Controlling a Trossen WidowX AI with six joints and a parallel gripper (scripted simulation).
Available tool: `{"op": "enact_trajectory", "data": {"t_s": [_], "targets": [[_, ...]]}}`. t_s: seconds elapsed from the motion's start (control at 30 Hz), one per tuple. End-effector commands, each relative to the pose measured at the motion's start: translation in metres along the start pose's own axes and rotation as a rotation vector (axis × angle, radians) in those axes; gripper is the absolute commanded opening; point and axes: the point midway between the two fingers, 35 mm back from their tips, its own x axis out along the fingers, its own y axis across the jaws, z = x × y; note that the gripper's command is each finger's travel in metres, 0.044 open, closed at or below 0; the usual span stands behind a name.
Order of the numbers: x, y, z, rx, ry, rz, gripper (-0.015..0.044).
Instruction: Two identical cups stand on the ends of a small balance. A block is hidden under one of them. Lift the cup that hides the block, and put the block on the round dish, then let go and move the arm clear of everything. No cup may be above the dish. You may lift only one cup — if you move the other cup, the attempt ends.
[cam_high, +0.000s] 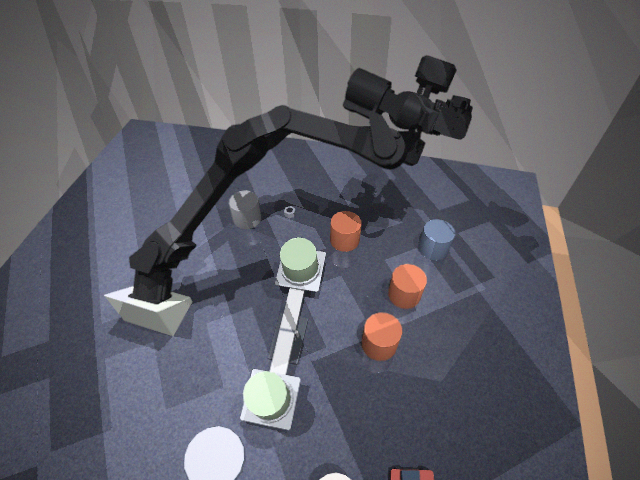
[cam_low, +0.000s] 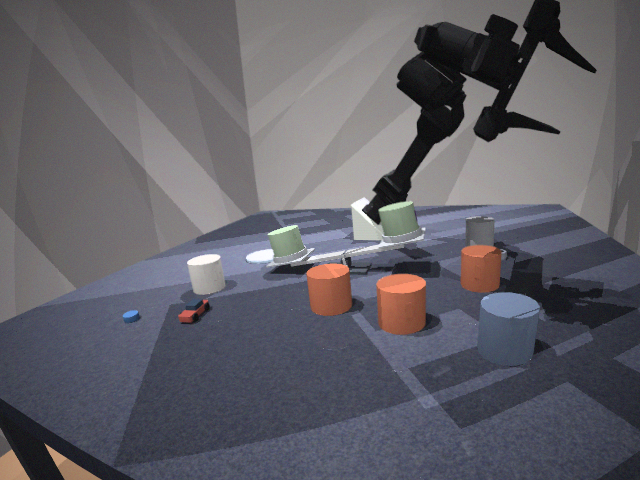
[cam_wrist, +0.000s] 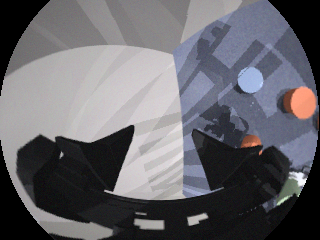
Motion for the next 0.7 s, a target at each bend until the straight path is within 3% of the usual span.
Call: {"op": "enact_trajectory", "data": {"t_s": [0.0,0.33,0.67], "targets": [[-0.001,0.000,0.001,-0.003,-0.004,0.001,0.0426],[-0.074,0.003,0.053,-0.172,-0.270,0.024,0.0440],[-0.167,-0.017,0.088,-0.337,-0.560,-0.058,0.0440]]}}
